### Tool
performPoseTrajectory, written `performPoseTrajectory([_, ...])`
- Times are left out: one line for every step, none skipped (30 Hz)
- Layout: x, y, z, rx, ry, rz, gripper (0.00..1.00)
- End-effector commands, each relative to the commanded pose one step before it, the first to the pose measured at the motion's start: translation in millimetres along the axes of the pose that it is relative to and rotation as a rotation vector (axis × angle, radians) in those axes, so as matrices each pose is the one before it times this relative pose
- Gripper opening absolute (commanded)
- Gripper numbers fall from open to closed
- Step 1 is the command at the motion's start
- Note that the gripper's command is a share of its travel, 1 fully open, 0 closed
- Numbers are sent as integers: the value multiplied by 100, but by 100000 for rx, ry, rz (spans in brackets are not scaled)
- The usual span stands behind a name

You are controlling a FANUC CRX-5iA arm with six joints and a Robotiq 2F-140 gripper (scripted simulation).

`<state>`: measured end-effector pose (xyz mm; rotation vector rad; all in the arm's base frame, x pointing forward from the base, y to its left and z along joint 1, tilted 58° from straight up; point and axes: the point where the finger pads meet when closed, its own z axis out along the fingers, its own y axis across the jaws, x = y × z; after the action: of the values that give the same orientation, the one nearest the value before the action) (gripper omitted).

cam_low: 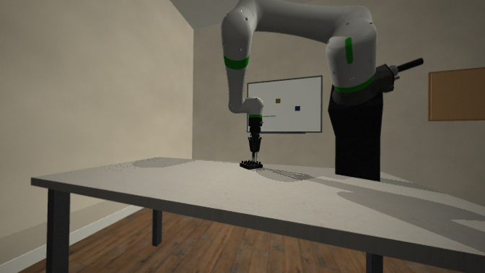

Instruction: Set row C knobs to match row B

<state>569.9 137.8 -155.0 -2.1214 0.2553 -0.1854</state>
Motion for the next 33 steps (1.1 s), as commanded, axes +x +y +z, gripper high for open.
performPoseTrajectory([15,17,-21,-31,33,5,5])
performPoseTrajectory([0,0,0,0,0,0,5])
performPoseTrajectory([0,0,0,0,0,0,5])
performPoseTrajectory([0,0,0,0,0,0,5])
performPoseTrajectory([0,0,0,0,0,0,5])
performPoseTrajectory([0,0,0,0,0,0,5])
performPoseTrajectory([0,0,0,0,0,0,5])
performPoseTrajectory([0,0,0,0,0,0,5])
performPoseTrajectory([0,0,0,0,0,0,5])
performPoseTrajectory([0,0,0,0,0,0,5])
performPoseTrajectory([0,0,0,0,0,0,5])
performPoseTrajectory([0,0,0,0,0,0,5])
performPoseTrajectory([0,0,0,0,0,0,5])
performPoseTrajectory([0,0,0,0,0,0,5])
performPoseTrajectory([0,0,0,0,0,-3,5])
performPoseTrajectory([0,0,0,0,0,-21,5])
performPoseTrajectory([0,0,0,0,0,0,5])
performPoseTrajectory([0,0,0,0,0,0,5])
performPoseTrajectory([0,0,0,0,0,-56,5])
performPoseTrajectory([0,0,0,0,0,-106,5])
performPoseTrajectory([0,0,0,0,0,-170,5])
performPoseTrajectory([0,0,0,0,0,-245,5])
performPoseTrajectory([0,0,0,0,0,-331,5])
performPoseTrajectory([0,0,0,0,0,-426,5])
performPoseTrajectory([0,0,0,0,0,-529,5])
performPoseTrajectory([0,0,0,0,0,-639,5])
performPoseTrajectory([0,0,0,0,0,-753,5])
performPoseTrajectory([0,0,0,0,0,-871,5])
performPoseTrajectory([0,0,0,0,0,-993,5])
performPoseTrajectory([0,0,0,0,0,-1116,5])
performPoseTrajectory([0,0,0,0,0,-1239,5])
performPoseTrajectory([0,0,0,0,0,-1363,5])
performPoseTrajectory([0,0,0,0,0,-1485,5])
